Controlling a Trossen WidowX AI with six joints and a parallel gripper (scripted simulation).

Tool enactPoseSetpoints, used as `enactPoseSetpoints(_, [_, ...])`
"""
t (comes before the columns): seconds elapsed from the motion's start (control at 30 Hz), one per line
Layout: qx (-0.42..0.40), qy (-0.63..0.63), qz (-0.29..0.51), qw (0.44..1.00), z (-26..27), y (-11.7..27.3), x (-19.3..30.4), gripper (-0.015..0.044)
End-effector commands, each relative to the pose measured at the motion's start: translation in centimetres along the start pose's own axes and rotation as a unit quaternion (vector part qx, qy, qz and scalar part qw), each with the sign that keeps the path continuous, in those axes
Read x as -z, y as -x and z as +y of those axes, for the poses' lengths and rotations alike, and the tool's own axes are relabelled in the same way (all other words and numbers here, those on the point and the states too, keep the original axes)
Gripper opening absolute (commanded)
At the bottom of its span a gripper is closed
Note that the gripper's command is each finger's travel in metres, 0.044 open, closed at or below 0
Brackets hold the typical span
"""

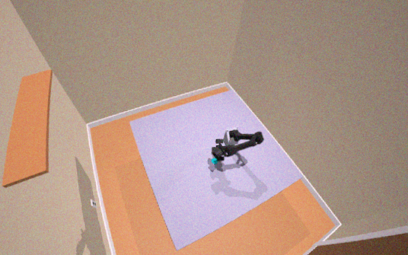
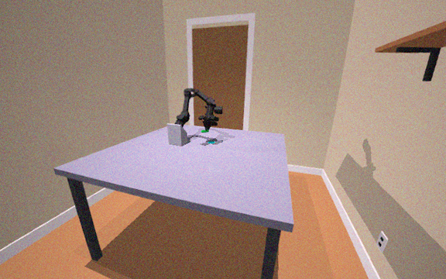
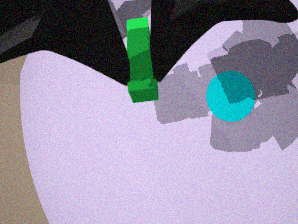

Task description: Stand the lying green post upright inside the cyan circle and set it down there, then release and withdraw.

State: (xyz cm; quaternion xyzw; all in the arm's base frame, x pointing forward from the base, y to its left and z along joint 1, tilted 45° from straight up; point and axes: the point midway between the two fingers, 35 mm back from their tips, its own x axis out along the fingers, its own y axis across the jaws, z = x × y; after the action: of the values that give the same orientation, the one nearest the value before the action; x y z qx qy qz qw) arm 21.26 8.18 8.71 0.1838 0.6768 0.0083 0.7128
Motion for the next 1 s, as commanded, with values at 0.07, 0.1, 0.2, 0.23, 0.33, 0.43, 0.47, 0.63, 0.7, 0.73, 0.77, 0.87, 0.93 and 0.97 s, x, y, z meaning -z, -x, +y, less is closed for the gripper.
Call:
enactPoseSetpoints(0.07, [0.013, -0.002, -0.016, 1.000, -0.21, -0.20, 0.12, 0.0023])
enactPoseSetpoints(0.1, [0.015, -0.002, -0.019, 1.000, -0.22, -0.23, 0.12, 0.0023])
enactPoseSetpoints(0.2, [0.021, -0.001, -0.026, 0.999, -0.25, -0.30, 0.12, 0.0023])
enactPoseSetpoints(0.23, [0.023, -0.001, -0.029, 0.999, -0.26, -0.33, 0.12, 0.0023])
enactPoseSetpoints(0.33, [0.028, -0.001, -0.037, 0.999, -0.28, -0.40, 0.11, 0.0023])
enactPoseSetpoints(0.43, [0.033, -0.002, -0.045, 0.998, -0.30, -0.46, 0.10, 0.0023])
enactPoseSetpoints(0.47, [0.035, -0.002, -0.047, 0.998, -0.31, -0.48, 0.10, 0.0023])
enactPoseSetpoints(0.63, [0.043, -0.002, -0.061, 0.997, -0.34, -0.57, 0.07, 0.0023])
enactPoseSetpoints(0.7, [0.046, -0.002, -0.067, 0.997, -0.35, -0.61, 0.06, 0.0023])
enactPoseSetpoints(0.73, [0.047, -0.002, -0.070, 0.996, -0.35, -0.62, 0.05, 0.0023])
enactPoseSetpoints(0.77, [0.048, -0.002, -0.072, 0.996, -0.36, -0.63, 0.05, 0.0023])
enactPoseSetpoints(0.87, [0.052, -0.003, -0.081, 0.995, -0.36, -0.67, 0.03, 0.0023])
enactPoseSetpoints(0.93, [0.055, -0.003, -0.087, 0.995, -0.37, -0.70, 0.01, 0.0023])
enactPoseSetpoints(0.97, [0.056, -0.003, -0.090, 0.994, -0.37, -0.71, 0.00, 0.0023])
